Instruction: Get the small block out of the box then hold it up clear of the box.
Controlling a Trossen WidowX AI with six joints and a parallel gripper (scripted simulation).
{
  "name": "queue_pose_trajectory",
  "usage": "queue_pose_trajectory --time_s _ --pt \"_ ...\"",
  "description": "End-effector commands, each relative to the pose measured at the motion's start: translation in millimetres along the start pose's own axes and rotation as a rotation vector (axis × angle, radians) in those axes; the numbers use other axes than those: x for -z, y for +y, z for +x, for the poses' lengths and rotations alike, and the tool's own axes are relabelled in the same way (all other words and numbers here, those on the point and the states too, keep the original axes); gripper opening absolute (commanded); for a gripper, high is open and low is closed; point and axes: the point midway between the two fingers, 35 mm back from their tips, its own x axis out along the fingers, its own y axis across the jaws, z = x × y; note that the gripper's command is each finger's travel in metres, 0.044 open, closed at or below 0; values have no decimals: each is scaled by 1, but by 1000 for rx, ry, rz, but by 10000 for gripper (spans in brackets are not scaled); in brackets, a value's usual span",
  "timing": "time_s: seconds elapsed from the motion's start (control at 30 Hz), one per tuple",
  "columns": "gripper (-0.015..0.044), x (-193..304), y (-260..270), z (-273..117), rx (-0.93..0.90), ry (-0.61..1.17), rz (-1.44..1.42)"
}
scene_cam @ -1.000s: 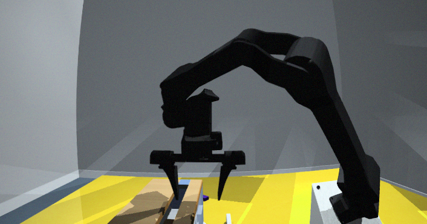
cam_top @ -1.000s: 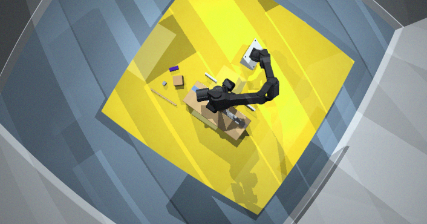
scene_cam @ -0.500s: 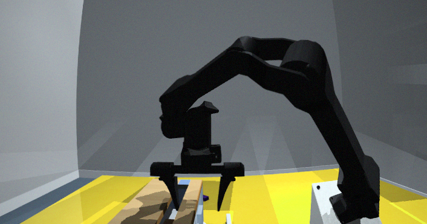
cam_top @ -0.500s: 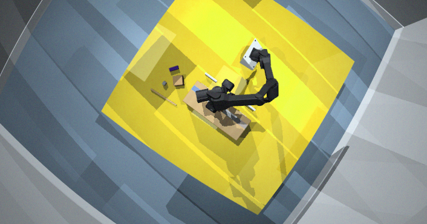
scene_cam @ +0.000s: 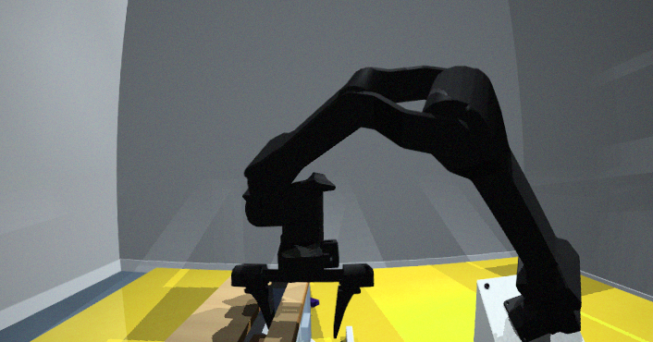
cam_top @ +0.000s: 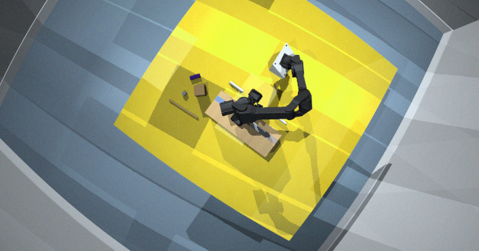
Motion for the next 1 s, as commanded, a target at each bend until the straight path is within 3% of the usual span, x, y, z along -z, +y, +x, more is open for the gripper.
queue_pose_trajectory --time_s 0.0,0.97 --pt "400 0 0 0 0 0 0" --pt "400 -50 0 11 -1 -3 1"
